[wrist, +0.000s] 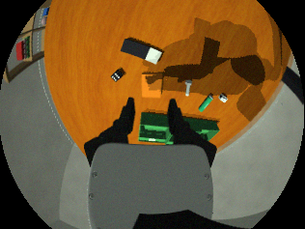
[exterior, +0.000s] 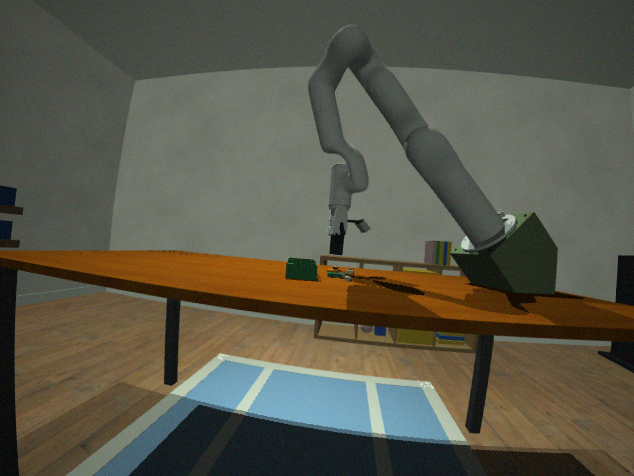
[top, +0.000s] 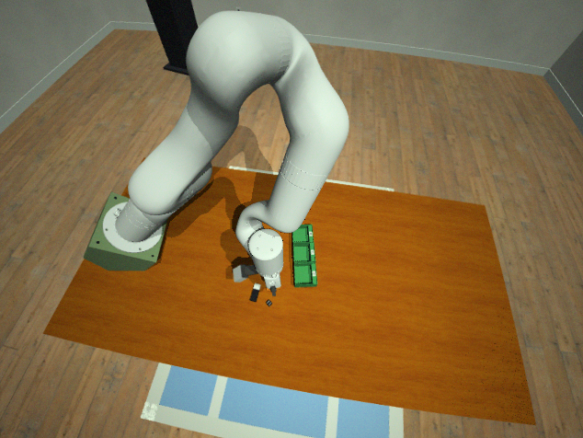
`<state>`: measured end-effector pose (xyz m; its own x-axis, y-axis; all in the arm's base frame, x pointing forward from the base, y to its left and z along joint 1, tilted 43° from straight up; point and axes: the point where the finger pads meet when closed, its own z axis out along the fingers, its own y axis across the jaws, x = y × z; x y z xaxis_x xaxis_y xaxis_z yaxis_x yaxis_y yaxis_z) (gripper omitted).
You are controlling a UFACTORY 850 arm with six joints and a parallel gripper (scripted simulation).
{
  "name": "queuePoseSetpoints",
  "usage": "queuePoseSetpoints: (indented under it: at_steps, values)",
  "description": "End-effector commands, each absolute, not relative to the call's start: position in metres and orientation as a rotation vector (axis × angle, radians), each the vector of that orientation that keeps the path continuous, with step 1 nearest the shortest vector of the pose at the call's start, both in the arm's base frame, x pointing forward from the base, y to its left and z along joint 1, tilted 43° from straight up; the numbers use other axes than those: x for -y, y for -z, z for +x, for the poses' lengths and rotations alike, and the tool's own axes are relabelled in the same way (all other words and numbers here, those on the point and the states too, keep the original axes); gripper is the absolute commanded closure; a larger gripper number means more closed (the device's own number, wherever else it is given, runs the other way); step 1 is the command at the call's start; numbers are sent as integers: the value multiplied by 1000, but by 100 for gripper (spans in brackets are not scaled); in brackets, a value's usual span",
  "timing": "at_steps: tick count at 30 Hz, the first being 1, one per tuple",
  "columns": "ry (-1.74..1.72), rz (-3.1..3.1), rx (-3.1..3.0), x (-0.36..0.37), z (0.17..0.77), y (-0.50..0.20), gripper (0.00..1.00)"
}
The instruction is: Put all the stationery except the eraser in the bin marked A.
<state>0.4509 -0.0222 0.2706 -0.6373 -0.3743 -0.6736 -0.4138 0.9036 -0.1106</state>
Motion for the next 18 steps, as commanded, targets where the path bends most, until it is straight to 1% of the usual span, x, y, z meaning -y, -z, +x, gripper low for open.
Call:
queuePoseSetpoints:
  at_steps: [1, 11, 18]
  values:
    - [-67, -559, -2323, 20, 458, -264, 44]
    - [-67, -559, -2323, 12, 484, -235, 44]
    - [-67, -559, -2323, 12, 485, -234, 44]
